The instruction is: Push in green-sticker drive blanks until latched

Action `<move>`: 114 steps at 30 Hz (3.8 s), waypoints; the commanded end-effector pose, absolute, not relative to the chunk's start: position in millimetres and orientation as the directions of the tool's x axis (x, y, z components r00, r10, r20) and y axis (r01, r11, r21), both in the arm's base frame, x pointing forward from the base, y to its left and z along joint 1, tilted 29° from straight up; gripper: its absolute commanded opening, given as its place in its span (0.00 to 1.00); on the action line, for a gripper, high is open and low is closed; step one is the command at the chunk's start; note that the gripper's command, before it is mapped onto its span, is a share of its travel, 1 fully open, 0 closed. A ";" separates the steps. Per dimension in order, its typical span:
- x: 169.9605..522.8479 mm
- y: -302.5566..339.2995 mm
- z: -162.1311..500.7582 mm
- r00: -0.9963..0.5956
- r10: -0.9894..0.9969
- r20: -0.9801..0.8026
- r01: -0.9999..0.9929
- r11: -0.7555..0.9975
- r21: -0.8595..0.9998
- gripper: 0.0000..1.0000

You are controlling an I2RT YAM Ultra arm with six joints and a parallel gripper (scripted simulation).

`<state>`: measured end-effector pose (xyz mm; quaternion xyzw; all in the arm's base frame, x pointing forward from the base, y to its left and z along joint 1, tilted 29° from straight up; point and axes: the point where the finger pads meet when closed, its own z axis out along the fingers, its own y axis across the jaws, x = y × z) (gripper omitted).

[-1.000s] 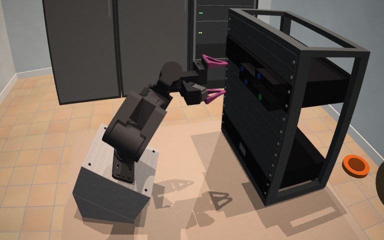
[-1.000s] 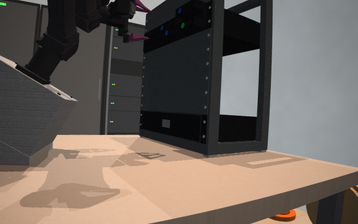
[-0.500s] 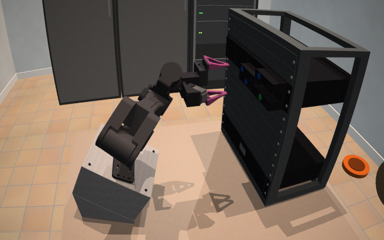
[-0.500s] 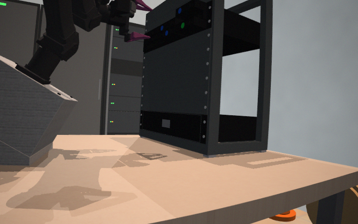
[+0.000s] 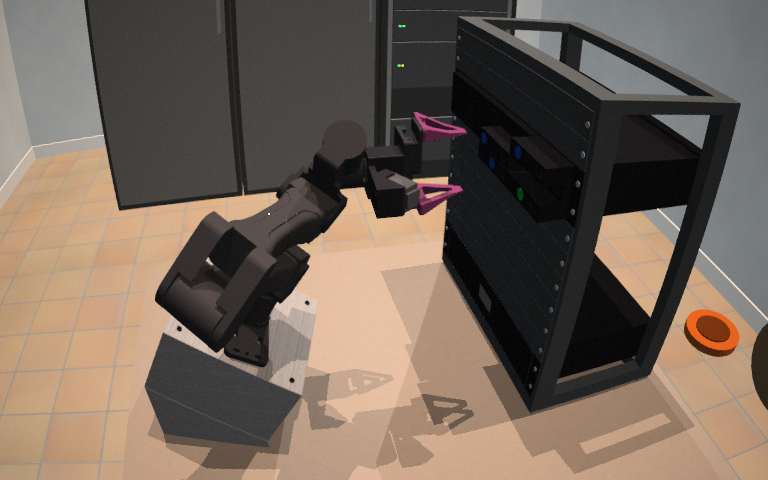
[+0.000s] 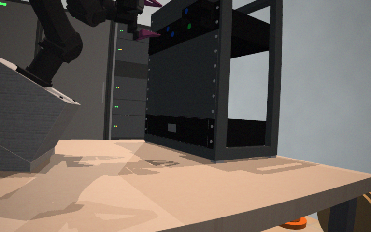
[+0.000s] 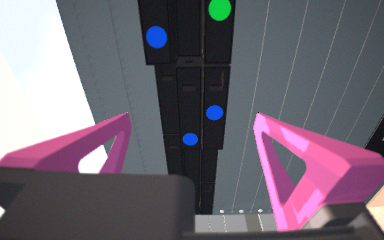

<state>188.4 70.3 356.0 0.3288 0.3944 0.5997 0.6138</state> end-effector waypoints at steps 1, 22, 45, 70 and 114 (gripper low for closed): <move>188.0 67.3 365.3 -0.077 0.991 -0.114 -0.486 0.062 0.872 1.00; 189.9 38.2 376.1 -0.076 0.989 -0.126 -0.492 0.072 0.868 1.00; 199.5 20.1 381.9 -0.078 0.988 -0.136 -0.482 0.083 0.872 1.00; 197.5 12.8 385.9 -0.076 0.987 -0.144 -0.492 0.088 0.866 1.00; 198.3 12.5 384.9 -0.074 0.987 -0.146 -0.488 0.091 0.868 1.00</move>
